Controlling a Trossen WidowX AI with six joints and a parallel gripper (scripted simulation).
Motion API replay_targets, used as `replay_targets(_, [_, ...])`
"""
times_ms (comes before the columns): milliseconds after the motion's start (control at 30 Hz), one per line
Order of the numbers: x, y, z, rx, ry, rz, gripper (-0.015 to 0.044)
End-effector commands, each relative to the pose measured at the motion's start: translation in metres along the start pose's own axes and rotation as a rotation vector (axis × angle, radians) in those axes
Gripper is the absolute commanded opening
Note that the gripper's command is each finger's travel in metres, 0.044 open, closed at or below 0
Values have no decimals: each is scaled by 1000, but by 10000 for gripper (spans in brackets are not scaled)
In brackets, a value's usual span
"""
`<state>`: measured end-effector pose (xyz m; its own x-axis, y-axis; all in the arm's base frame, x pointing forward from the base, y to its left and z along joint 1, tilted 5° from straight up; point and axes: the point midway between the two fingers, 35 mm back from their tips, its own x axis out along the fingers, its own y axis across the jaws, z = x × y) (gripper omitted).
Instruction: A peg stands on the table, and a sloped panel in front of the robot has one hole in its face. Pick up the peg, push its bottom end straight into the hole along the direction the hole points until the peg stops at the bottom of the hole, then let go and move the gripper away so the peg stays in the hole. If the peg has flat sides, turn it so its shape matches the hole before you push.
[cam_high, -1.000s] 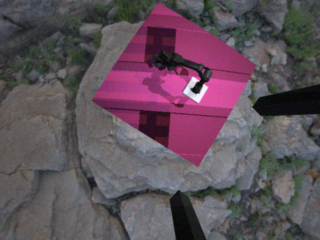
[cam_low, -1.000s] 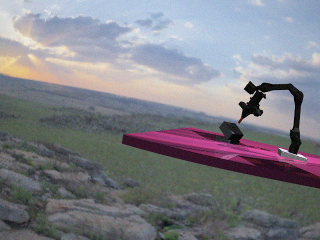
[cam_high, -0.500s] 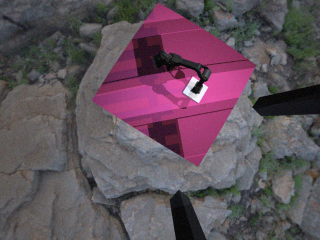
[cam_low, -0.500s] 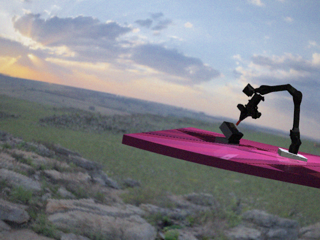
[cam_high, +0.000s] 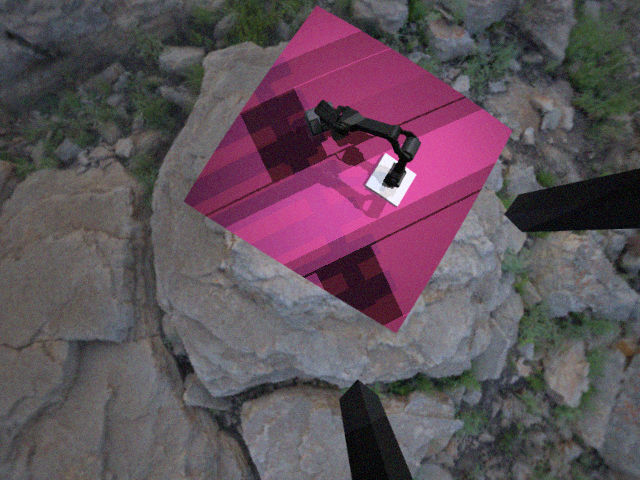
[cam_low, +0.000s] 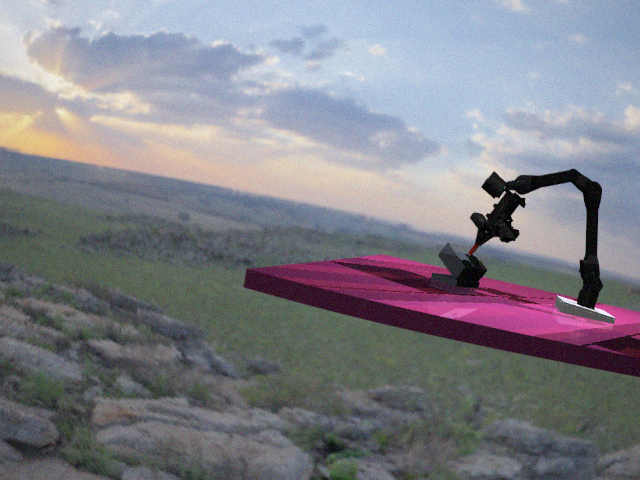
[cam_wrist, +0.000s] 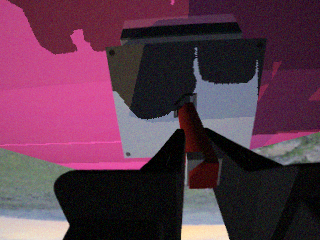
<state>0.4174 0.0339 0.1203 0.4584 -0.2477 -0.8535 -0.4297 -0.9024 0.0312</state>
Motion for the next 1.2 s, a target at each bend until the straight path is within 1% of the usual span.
replay_targets(0, [1, 0, 0, -2, -1, -2, 0])
replay_targets(433, [-1, 0, 0, 0, 0, 0, 0])
replay_targets(1167, [14, -1, 1, 0, 1, 0, 0])
